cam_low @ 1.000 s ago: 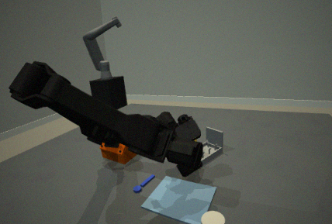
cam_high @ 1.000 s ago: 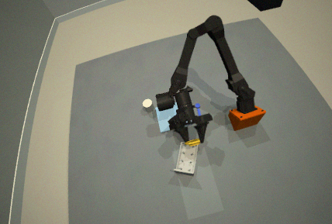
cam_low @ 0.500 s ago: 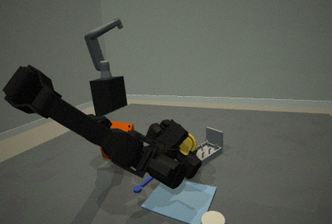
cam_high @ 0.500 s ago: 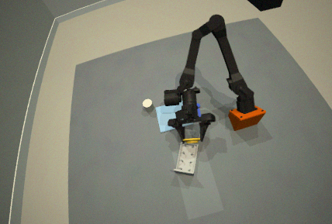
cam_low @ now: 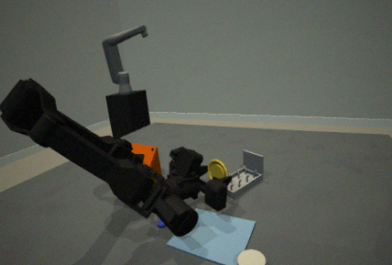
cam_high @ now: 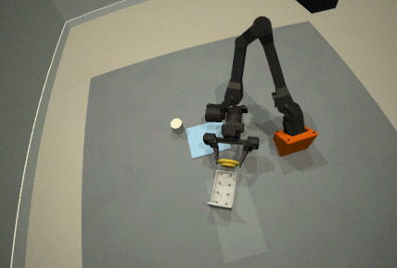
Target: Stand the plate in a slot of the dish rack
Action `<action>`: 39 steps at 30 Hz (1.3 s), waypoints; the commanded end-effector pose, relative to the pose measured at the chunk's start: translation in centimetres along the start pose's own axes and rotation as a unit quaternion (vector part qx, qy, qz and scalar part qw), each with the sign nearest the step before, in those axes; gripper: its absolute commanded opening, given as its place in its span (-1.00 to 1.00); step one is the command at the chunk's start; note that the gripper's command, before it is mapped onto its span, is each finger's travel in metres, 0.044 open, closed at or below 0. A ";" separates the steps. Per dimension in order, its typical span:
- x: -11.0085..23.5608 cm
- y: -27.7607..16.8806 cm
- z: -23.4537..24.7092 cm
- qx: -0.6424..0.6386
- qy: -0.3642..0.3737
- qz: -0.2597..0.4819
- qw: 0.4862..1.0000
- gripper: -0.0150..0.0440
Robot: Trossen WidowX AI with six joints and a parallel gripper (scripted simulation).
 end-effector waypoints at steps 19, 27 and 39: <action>-1.5 0.2 -0.2 0.015 -0.008 -0.004 1.000 -0.49; -2.6 0.3 -0.3 0.018 -0.008 -0.005 1.000 -0.49; -4.0 0.4 -0.5 0.021 -0.007 -0.006 1.000 -0.49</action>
Point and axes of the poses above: the point midway between the two fingers, 35 mm back from their tips, its own x axis back along the fingers, its own z axis across the jaws, y = z × x, the point moved 5 cm from there along x, back along the fingers, and after that the axes turned 15 degrees about x, right-handed, at the moved point
